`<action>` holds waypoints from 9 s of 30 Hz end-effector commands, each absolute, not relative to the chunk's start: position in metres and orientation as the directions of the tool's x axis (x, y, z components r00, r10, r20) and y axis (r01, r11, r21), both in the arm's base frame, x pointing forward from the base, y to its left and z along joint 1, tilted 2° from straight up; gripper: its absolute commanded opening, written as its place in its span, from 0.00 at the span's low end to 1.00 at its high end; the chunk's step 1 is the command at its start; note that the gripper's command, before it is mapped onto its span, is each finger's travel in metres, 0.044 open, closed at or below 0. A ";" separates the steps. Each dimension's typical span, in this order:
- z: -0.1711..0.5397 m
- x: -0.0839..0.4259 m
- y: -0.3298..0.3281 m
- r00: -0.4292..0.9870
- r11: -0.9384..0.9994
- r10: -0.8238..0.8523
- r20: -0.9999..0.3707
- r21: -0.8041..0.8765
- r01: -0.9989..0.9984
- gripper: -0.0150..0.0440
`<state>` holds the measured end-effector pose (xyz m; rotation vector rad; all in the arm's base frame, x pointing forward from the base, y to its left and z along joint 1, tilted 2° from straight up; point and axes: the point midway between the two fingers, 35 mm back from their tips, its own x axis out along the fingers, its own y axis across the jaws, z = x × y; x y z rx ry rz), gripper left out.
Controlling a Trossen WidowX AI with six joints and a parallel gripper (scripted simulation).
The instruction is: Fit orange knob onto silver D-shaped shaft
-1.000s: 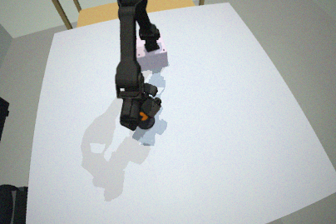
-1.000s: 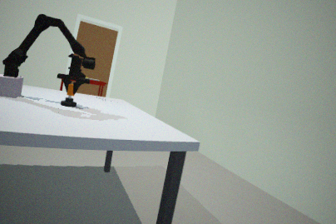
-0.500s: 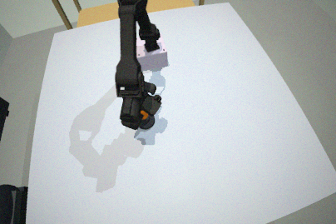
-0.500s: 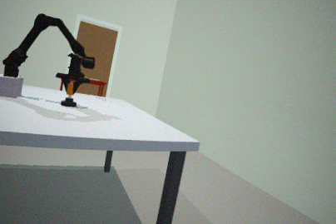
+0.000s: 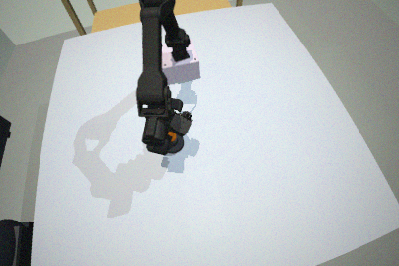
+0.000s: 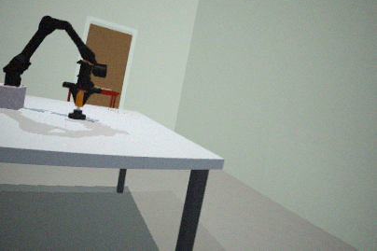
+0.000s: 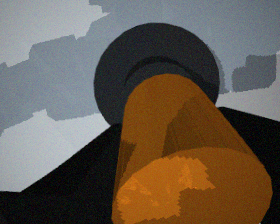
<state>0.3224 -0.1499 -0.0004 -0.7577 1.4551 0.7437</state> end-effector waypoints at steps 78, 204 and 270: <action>0.002 0.320 -0.149 -0.010 0.303 -0.020 -1.000 0.003 -0.953 0.25; 0.002 0.322 -0.150 -0.010 -0.284 -0.020 -1.000 0.015 -0.959 0.25; 0.000 0.318 -0.148 -0.010 -0.607 -0.020 -1.000 0.020 -0.794 0.25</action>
